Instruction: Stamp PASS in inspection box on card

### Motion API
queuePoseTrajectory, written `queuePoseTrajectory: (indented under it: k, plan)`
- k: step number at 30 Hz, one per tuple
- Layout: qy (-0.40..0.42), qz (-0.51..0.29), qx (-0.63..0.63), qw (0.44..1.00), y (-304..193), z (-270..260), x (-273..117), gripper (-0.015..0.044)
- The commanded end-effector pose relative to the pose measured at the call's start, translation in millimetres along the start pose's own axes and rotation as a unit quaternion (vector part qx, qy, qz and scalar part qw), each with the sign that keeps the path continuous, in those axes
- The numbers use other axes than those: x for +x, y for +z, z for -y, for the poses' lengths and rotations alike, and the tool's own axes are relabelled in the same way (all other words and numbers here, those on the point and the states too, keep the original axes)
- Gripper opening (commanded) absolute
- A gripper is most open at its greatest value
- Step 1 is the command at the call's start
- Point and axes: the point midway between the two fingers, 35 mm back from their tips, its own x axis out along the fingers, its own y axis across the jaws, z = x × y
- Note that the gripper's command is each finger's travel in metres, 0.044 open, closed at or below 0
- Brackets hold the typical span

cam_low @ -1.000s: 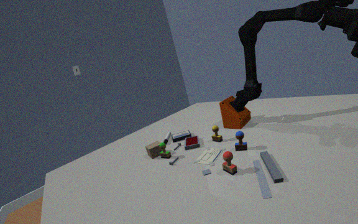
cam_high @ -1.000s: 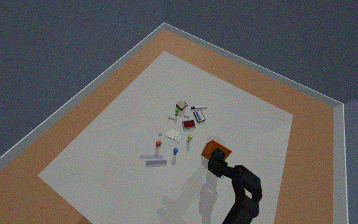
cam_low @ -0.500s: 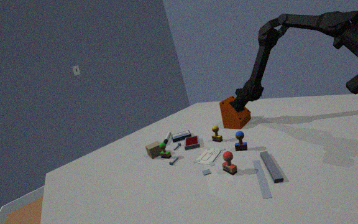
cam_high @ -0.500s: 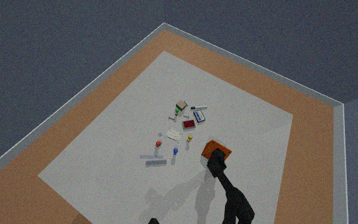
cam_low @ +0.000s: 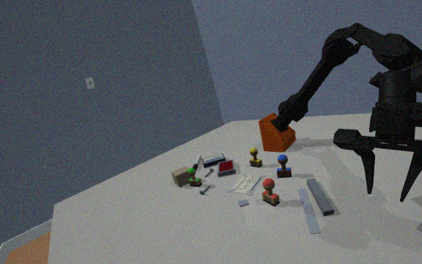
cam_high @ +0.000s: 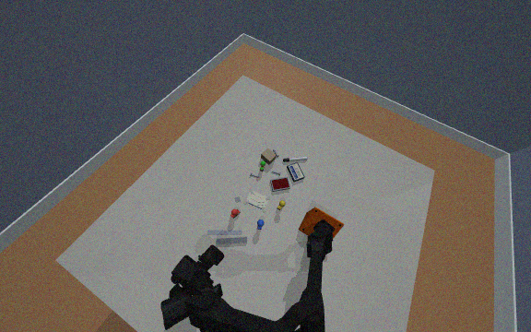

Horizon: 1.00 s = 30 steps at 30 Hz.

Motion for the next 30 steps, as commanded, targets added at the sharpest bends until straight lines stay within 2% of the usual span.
queuePoseTrajectory:
  k: [1,8,14,20,26,30]
  plan:
    - [-0.044,-0.015,-0.033,0.998,25,33,21,0.0210]
    - [-0.136,-0.101,-0.091,0.981,78,147,65,0.0210]
    - [-0.155,-0.193,-0.108,0.963,107,259,77,0.0210]
    - [-0.111,-0.270,-0.103,0.951,115,368,69,0.0210]
    - [-0.007,-0.300,-0.083,0.950,101,471,48,0.0210]
    - [0.023,-0.296,-0.076,0.952,95,494,42,0.0210]
